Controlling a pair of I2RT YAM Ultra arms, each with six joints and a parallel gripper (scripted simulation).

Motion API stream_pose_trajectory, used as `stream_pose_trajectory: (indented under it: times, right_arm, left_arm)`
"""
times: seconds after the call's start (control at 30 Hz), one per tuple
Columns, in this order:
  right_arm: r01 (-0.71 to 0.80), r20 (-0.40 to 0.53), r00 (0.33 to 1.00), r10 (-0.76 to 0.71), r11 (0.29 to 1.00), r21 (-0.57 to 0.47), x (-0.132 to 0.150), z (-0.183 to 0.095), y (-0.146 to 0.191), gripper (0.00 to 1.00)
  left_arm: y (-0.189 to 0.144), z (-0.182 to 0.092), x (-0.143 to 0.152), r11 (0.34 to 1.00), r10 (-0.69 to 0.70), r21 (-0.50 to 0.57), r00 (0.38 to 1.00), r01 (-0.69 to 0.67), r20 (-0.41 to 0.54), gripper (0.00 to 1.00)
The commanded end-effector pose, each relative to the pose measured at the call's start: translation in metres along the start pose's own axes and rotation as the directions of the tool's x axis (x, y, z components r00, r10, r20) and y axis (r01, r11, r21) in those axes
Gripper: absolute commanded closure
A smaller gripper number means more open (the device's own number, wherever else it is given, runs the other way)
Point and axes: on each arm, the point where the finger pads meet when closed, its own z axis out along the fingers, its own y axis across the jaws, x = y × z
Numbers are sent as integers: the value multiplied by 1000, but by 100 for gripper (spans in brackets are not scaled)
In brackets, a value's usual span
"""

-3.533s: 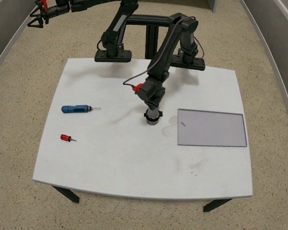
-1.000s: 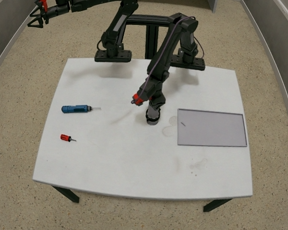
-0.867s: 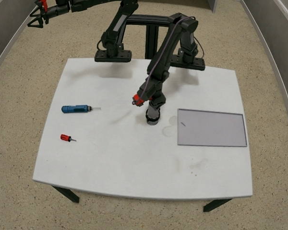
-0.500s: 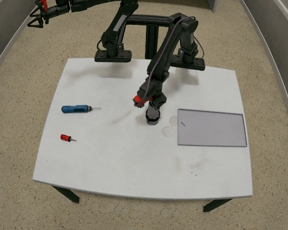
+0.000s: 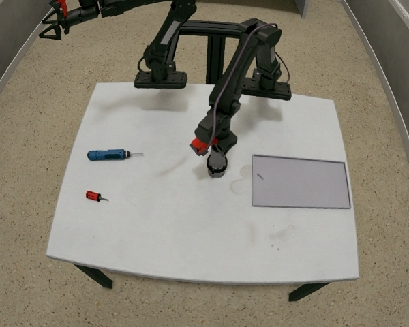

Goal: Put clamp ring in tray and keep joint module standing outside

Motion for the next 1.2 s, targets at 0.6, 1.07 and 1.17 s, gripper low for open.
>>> stream_pose_trajectory:
  times: [0.6,1.07,1.17]
  right_arm:
    - [1,25,1000,-1,1000,-1,-9,-2,1,0]
    - [1,25,1000,-1,1000,-1,-9,-2,1,0]
    - [1,25,1000,-1,1000,-1,-9,-2,1,0]
  left_arm:
    - [0,-4,-2,964,-264,5,964,264,7,52]
    - [-1,-4,-1,946,-325,6,946,325,4,52]
    - [0,-4,-1,944,-329,7,944,329,3,52]
